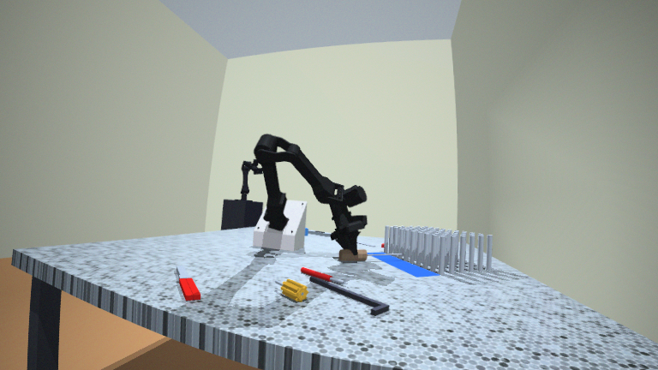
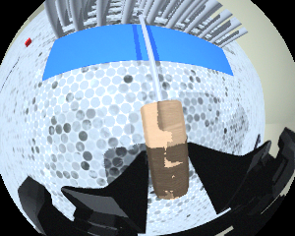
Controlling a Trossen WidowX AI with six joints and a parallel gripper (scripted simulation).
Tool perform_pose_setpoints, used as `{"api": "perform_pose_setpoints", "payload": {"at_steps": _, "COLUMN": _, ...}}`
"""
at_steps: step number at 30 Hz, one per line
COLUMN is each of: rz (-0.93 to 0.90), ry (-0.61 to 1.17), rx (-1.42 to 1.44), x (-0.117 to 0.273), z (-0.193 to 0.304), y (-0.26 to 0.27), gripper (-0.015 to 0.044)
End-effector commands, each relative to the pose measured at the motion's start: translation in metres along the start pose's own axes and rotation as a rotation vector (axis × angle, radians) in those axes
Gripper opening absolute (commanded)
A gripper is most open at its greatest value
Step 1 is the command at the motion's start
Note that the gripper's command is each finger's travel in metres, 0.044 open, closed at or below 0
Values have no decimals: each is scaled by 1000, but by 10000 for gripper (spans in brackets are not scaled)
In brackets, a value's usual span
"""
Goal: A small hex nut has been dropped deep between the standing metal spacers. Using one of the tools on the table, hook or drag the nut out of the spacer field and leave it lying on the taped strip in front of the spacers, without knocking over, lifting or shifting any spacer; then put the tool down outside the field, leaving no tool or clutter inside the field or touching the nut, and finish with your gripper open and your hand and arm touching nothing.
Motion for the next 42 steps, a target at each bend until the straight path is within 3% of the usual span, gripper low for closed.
{"api": "perform_pose_setpoints", "payload": {"at_steps": 1, "rz": 1, "ry": -5, "rx": 0, "x": 1, "z": 2, "y": 0, "gripper": 0}}
{"api": "perform_pose_setpoints", "payload": {"at_steps": 42, "rz": 0, "ry": -6, "rx": 2, "x": 7, "z": 22, "y": 6, "gripper": 0}}
Point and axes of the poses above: the point midway between the two fingers, 35 mm back from their tips, its own x axis back along the fingers, its own y axis across the jaws, z = x × y, the point moved 1 cm from there along x, back along the fingers, and after that the axes turned 14 degrees about x, right-handed, at the moved point
